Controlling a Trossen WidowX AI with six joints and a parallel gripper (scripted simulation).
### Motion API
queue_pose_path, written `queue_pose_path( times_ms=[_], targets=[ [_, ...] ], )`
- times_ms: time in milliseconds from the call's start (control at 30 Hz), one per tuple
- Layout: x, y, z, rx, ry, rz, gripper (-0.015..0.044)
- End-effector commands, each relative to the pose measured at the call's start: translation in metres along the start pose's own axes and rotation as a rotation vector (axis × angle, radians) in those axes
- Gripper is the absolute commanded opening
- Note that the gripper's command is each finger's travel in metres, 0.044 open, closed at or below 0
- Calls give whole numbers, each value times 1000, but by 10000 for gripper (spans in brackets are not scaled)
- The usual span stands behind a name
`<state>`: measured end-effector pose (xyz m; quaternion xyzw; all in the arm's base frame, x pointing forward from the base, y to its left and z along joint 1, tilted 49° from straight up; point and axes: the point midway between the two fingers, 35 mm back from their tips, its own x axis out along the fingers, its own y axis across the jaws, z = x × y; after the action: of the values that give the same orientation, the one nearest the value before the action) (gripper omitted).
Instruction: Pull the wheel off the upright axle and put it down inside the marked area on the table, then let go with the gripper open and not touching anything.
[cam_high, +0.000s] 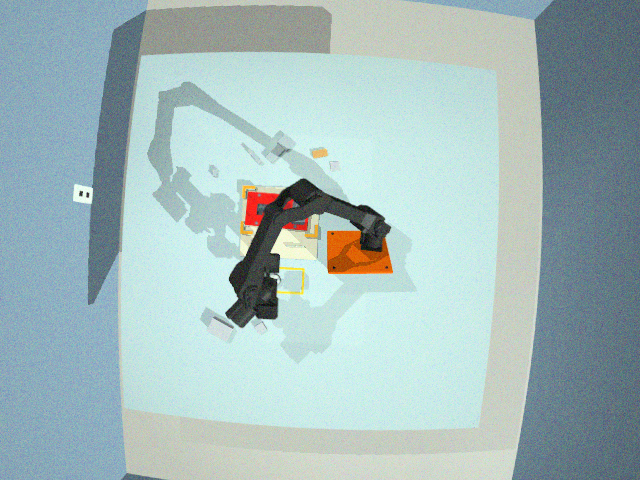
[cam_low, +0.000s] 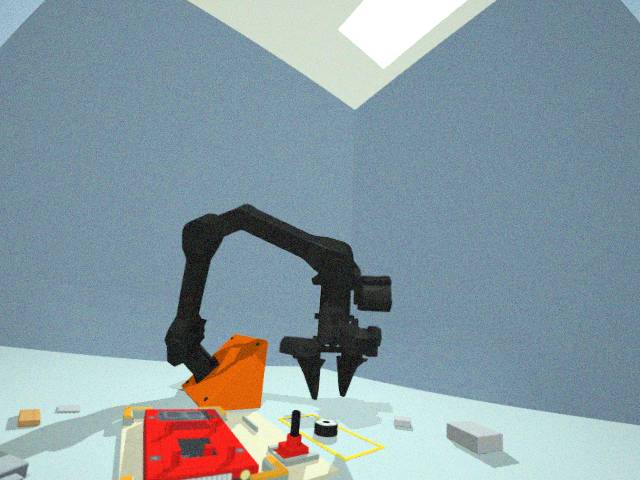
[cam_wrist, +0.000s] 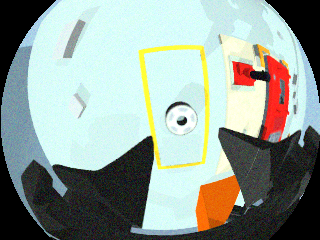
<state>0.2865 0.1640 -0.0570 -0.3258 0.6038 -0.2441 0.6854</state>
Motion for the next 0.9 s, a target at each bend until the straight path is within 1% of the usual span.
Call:
queue_pose_path(
  times_ms=[0, 33, 67, 167, 200, 367, 867],
  targets=[
    [-12, -1, 0, 4, 3, 1, 300],
    [-5, 0, -1, 0, -4, 2, 326],
    [-9, -2, -6, 0, -3, 3, 352],
    [-29, -11, -31, -2, 0, 7, 431],
    [-35, -15, -41, -2, 1, 7, 440],
    [-57, -34, -81, -1, 6, 2, 440],
    [-58, -35, -83, -1, 7, 1, 440]
  ],
)
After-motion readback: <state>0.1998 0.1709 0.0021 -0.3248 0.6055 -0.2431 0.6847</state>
